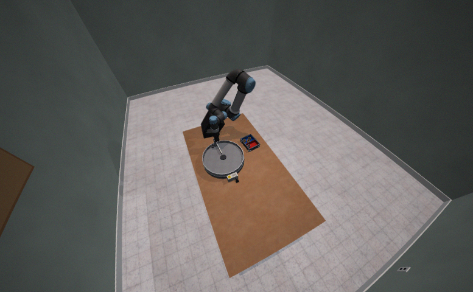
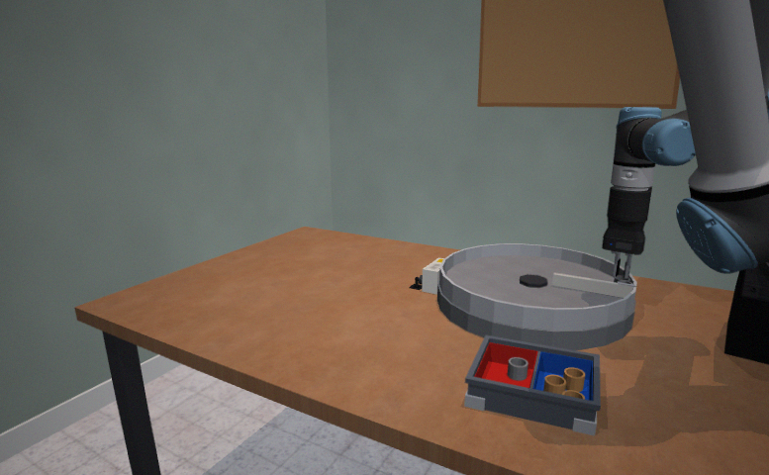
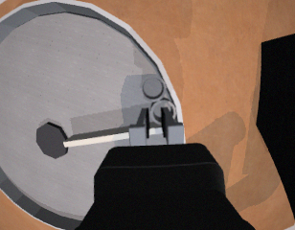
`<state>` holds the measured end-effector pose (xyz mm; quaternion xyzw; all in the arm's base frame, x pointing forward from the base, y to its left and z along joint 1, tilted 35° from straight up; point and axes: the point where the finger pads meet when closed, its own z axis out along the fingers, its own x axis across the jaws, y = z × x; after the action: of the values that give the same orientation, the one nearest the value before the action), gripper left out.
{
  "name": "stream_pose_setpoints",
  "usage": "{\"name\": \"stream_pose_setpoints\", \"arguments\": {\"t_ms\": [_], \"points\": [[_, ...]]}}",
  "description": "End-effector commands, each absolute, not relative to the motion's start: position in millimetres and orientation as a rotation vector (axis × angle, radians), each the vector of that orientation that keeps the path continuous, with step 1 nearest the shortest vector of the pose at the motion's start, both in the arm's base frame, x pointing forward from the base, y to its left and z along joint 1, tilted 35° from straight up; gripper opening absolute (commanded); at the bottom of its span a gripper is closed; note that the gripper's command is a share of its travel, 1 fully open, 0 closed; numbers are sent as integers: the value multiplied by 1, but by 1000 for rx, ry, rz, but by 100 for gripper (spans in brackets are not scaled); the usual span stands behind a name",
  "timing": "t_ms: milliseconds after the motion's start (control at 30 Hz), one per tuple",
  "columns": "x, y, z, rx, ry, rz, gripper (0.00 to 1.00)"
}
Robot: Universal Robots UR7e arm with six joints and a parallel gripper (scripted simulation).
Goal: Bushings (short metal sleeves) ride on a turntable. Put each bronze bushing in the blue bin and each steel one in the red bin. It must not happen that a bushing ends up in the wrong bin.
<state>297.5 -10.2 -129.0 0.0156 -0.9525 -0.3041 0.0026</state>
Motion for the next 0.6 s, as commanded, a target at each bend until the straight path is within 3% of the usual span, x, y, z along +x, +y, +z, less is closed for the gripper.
{"name": "stream_pose_setpoints", "arguments": {"t_ms": [0, 567], "points": [[298, -6, -136, 49, -2990, -952, 40], [298, -3, -142, 49, -2990, -952, 40]]}}
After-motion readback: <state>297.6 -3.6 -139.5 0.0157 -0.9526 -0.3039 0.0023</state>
